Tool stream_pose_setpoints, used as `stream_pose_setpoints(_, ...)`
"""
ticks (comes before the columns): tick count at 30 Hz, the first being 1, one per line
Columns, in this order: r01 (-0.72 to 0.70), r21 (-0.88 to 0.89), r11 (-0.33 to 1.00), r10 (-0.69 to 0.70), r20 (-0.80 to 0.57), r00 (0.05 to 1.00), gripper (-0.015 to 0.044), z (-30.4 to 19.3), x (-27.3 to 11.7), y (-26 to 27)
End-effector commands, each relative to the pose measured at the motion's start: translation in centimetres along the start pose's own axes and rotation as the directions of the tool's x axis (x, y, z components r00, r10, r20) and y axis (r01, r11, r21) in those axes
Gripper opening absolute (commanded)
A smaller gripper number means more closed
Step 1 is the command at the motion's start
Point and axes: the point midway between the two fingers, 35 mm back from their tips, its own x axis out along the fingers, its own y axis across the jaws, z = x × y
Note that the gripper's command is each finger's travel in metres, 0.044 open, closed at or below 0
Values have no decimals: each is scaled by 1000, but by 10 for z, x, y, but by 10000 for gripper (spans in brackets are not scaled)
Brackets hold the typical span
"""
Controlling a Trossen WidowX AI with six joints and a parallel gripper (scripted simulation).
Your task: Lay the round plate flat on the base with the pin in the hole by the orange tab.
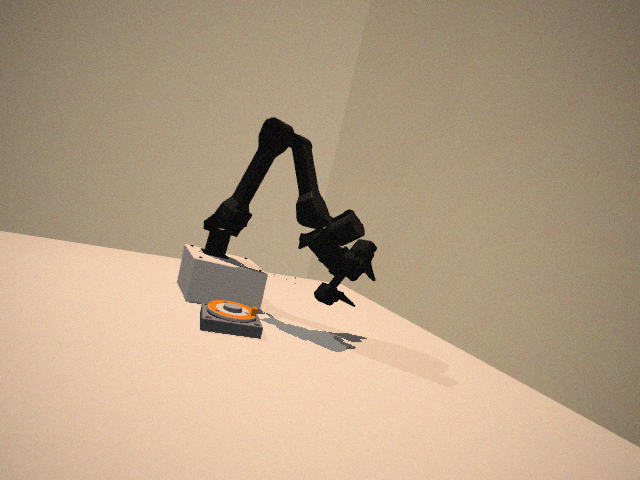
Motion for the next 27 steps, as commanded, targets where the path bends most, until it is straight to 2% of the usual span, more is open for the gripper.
stream_pose_setpoints(1,13,3,1000,-13,9,1000,374,3,-2,-3)
stream_pose_setpoints(3,117,31,993,-119,74,990,321,22,-20,-24)
stream_pose_setpoints(7,405,113,907,-418,153,895,216,52,-80,-81)
stream_pose_setpoints(10,510,134,850,-526,142,839,138,55,-106,-101)
stream_pose_setpoints(12,641,149,753,-656,95,749,85,52,-143,-125)
stream_pose_setpoints(15,745,145,651,-755,24,655,6,43,-181,-143)
stream_pose_setpoints(20,832,120,541,-831,-73,551,0,30,-223,-158)
stream_pose_setpoints(27,832,120,541,-831,-73,551,0,28,-222,-157)
